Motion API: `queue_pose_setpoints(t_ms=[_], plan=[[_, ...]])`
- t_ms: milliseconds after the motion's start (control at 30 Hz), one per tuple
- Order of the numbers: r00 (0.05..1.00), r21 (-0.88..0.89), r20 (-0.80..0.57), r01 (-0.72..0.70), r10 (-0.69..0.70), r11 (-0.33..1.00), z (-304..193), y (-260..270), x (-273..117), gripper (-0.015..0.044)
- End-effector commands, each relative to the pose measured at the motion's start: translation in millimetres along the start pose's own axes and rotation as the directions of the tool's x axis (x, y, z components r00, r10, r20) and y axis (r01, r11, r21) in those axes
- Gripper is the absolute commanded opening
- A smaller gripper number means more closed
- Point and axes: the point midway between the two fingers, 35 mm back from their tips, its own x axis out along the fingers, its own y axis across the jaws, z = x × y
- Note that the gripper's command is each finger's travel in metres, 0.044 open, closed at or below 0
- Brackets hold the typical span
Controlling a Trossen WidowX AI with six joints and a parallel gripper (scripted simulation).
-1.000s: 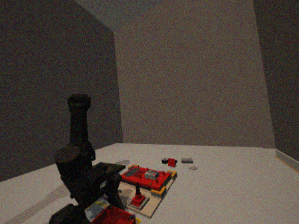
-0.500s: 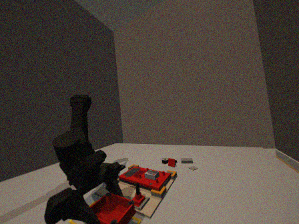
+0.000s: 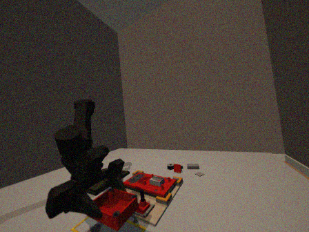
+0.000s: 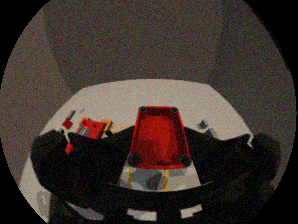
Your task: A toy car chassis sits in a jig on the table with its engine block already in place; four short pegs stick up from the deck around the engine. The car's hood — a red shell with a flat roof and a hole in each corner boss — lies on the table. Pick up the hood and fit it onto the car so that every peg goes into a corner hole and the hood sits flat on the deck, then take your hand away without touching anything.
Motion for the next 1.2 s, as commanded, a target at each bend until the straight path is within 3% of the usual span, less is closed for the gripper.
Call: queue_pose_setpoints(t_ms=[0,567,1167], plan=[[1.0,0.022,0.003,-0.003,0.003,1.0,0.9,0.4,-0.3,0.0],[1.0,0.369,0.003,-0.004,0.003,0.93,-0.4,0.2,0.2,0.0],[1.0,0.707,0.003,-0.004,0.003,0.708,-0.7,0.1,0.3,0.0]])
